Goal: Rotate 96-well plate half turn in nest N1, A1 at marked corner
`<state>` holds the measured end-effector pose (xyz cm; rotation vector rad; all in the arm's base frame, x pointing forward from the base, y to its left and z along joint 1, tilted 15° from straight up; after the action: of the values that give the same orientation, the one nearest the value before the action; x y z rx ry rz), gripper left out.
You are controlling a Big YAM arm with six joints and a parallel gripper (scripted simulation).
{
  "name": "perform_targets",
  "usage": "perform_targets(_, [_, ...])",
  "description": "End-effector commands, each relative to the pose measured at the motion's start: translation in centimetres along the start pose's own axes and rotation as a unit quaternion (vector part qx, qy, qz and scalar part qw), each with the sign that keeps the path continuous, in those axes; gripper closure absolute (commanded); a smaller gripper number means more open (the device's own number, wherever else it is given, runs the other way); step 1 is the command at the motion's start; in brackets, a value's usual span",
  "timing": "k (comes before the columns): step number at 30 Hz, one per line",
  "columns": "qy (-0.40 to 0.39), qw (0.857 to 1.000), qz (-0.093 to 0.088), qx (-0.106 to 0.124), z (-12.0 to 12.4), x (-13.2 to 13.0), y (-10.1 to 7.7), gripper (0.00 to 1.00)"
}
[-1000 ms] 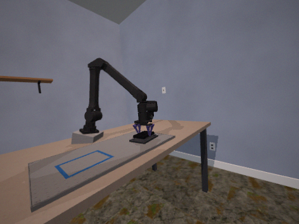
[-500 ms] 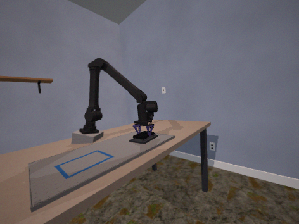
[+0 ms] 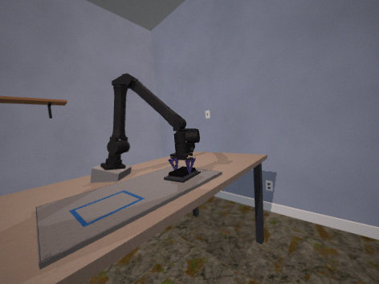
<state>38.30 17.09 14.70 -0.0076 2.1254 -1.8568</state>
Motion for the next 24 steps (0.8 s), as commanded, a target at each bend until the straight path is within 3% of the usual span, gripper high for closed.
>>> perform_targets(1, [0.002,1.000,0.014,-0.002,-0.48,-0.77,-0.16,1.00])
perform_targets(24, [0.001,1.000,0.017,-0.003,-0.50,-0.88,-0.12,1.00])
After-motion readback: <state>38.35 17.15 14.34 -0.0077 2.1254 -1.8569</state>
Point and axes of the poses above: the point where the finger pads meet when closed, its own y axis out along the fingers, its own x axis across the jaws, z = x × y, the point moved 6 cm from there along -y, back along the fingers, and after that the axes turned 6 degrees about -y, right-handed, at the moved point
